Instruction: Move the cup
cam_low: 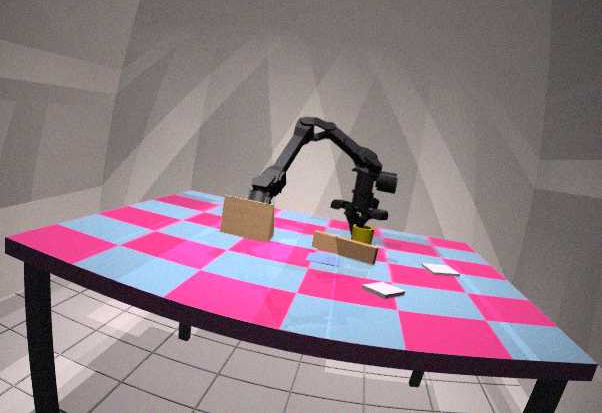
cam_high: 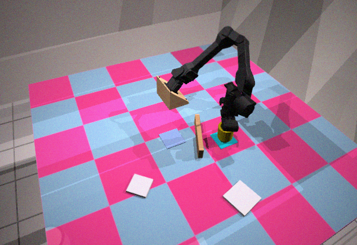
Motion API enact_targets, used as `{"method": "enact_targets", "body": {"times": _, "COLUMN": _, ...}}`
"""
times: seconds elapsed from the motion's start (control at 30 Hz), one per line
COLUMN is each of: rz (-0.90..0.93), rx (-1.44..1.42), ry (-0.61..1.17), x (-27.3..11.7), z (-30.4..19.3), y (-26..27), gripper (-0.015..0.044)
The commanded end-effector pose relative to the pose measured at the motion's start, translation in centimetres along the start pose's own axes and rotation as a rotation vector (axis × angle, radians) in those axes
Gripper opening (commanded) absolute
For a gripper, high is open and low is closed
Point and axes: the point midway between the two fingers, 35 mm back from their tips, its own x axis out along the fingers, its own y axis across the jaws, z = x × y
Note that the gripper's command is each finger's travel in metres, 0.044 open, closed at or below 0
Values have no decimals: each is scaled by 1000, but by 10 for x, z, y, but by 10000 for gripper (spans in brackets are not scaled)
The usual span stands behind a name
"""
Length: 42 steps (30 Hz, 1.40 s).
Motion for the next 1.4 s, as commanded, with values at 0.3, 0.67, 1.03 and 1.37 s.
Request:
{"method": "enact_targets", "body": {"times": 0.3, "rz": 0, "rx": 0, "ry": 0, "x": 1, "z": 0, "y": 0, "gripper": 0}}
{"method": "enact_targets", "body": {"times": 0.67, "rz": 0, "rx": 0, "ry": 0, "x": 1, "z": 0, "y": 0, "gripper": 147}}
{"method": "enact_targets", "body": {"times": 1.03, "rz": 1, "rx": 2, "ry": 1, "x": -9, "z": 0, "y": -1, "gripper": 147}}
{"method": "enact_targets", "body": {"times": 1.37, "rz": 2, "rx": 5, "ry": 1, "x": -24, "z": -1, "y": -1, "gripper": 147}}
